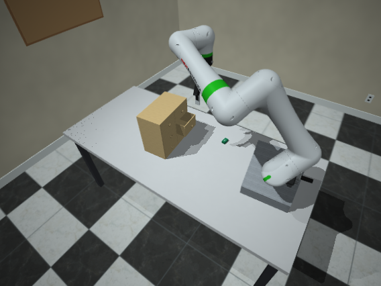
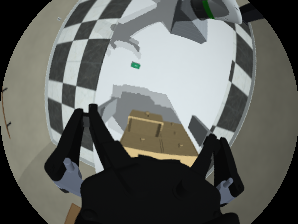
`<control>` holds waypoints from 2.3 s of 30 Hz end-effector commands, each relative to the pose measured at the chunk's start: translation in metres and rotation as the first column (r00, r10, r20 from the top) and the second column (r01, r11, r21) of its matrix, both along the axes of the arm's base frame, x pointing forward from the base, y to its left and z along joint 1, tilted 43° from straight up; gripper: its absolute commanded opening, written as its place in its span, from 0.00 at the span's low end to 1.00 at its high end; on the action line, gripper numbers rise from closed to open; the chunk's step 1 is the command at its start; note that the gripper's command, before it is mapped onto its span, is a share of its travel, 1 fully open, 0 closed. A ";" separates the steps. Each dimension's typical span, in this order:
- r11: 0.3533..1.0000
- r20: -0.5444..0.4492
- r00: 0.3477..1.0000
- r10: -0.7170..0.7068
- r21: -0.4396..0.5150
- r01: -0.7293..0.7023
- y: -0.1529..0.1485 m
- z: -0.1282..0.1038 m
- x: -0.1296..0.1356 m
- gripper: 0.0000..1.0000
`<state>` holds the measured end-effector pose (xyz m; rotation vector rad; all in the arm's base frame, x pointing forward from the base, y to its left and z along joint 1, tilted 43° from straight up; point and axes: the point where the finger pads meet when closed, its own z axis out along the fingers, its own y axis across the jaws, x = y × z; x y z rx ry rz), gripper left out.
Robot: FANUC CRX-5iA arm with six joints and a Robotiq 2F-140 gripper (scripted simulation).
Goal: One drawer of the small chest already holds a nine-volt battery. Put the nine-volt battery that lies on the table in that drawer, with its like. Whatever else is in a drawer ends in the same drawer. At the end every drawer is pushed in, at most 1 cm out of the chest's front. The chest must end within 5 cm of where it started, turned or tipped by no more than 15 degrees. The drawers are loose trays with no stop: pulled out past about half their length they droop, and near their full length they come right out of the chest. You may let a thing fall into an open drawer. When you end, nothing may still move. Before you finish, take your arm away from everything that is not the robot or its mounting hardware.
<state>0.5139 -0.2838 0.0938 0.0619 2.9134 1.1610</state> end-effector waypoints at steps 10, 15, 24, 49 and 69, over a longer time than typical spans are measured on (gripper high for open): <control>0.996 -0.159 0.984 -0.085 0.026 0.090 0.032 -0.035 0.050 1.00; 0.989 -0.252 0.959 -0.130 0.034 0.143 0.050 -0.056 0.079 1.00; 0.983 -0.312 0.937 -0.159 0.036 0.179 0.063 -0.069 0.099 1.00; 0.983 -0.312 0.937 -0.159 0.036 0.179 0.063 -0.069 0.099 1.00; 0.983 -0.312 0.937 -0.159 0.036 0.179 0.063 -0.069 0.099 1.00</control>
